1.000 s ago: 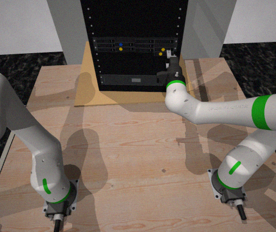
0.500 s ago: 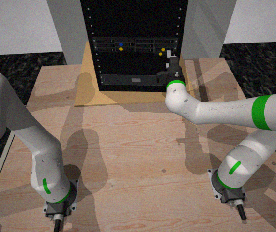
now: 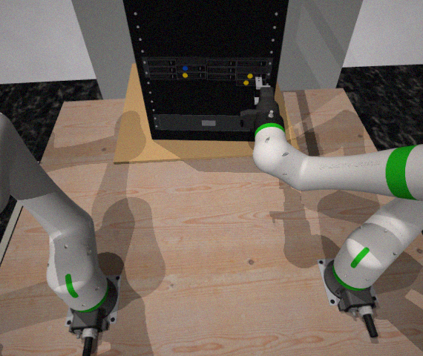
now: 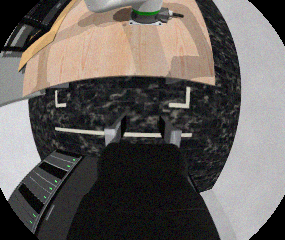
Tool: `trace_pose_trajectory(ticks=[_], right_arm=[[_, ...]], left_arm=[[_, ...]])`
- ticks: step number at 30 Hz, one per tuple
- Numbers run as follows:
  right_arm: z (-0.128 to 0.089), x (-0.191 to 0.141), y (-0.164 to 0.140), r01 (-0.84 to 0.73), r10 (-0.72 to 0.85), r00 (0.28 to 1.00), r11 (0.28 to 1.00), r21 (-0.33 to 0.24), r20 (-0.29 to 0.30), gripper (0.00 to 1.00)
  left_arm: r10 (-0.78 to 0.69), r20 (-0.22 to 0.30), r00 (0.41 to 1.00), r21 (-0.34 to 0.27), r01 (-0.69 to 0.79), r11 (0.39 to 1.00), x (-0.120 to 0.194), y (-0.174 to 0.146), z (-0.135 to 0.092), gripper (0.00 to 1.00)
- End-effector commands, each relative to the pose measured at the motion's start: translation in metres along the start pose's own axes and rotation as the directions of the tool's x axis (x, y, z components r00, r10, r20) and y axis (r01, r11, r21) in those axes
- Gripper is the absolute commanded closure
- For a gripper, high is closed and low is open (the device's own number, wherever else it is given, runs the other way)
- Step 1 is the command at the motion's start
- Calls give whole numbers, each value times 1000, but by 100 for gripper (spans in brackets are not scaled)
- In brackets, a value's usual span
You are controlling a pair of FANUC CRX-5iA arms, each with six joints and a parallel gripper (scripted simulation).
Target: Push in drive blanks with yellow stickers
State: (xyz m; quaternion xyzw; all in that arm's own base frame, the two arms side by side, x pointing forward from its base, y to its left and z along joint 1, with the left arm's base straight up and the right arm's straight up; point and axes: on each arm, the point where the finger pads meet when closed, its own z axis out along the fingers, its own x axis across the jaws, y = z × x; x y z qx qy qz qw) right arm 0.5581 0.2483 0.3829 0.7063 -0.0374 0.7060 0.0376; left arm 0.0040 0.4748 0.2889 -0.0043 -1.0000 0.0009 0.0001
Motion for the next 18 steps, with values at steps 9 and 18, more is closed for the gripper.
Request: trace_pose_trajectory(ticks=[9,18], right_arm=[[0,1,-4,-1,1,1000,1000,0,-1,0],[0,3,-18,-1,1,1000,1000,0,-1,0]], left_arm=[[0,0,1000,-2,0,1000,0,0,-1,0],[0,0,1000,-2,0,1000,0,0,-1,0]])
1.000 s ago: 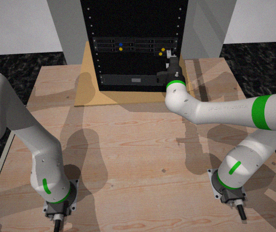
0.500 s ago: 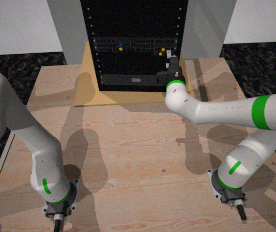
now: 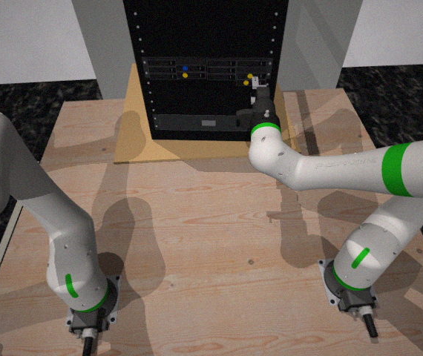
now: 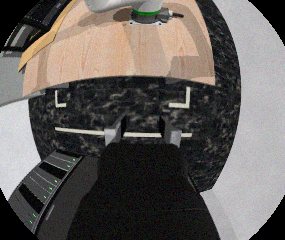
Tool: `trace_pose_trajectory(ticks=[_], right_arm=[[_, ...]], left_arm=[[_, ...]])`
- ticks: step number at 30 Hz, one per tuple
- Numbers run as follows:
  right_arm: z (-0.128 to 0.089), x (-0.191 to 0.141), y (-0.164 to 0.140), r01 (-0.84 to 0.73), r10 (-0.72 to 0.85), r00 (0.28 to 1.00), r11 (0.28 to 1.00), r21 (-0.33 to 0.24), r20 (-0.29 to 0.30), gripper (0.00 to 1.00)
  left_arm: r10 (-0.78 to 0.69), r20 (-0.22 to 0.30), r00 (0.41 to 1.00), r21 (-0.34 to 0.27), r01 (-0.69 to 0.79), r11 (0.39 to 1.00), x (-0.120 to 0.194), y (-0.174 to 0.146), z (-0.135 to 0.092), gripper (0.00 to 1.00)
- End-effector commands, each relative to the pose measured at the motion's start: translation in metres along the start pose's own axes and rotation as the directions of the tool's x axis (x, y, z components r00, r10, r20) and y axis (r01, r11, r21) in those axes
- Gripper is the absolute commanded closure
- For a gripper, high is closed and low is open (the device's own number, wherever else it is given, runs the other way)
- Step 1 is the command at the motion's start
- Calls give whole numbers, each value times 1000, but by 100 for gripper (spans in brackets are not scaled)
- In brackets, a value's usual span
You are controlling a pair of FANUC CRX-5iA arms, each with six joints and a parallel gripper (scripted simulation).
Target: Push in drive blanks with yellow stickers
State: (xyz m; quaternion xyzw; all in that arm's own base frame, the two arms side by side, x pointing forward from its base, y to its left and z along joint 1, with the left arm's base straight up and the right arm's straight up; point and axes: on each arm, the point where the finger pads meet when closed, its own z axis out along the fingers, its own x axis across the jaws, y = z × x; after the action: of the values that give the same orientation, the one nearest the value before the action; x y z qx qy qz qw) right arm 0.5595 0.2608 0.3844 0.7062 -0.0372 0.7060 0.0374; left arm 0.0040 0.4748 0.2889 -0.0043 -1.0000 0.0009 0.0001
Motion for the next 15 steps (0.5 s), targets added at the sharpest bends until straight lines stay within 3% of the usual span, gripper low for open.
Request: trace_pose_trajectory(ticks=[1,15], right_arm=[[0,2,-6,-1,1,1000,1000,-1,-1,0],[1,10,-73,-1,1,1000,1000,-1,-1,0]], left_arm=[[0,0,1000,-2,0,1000,0,0,-1,0],[0,0,1000,-2,0,1000,0,0,-1,0]])
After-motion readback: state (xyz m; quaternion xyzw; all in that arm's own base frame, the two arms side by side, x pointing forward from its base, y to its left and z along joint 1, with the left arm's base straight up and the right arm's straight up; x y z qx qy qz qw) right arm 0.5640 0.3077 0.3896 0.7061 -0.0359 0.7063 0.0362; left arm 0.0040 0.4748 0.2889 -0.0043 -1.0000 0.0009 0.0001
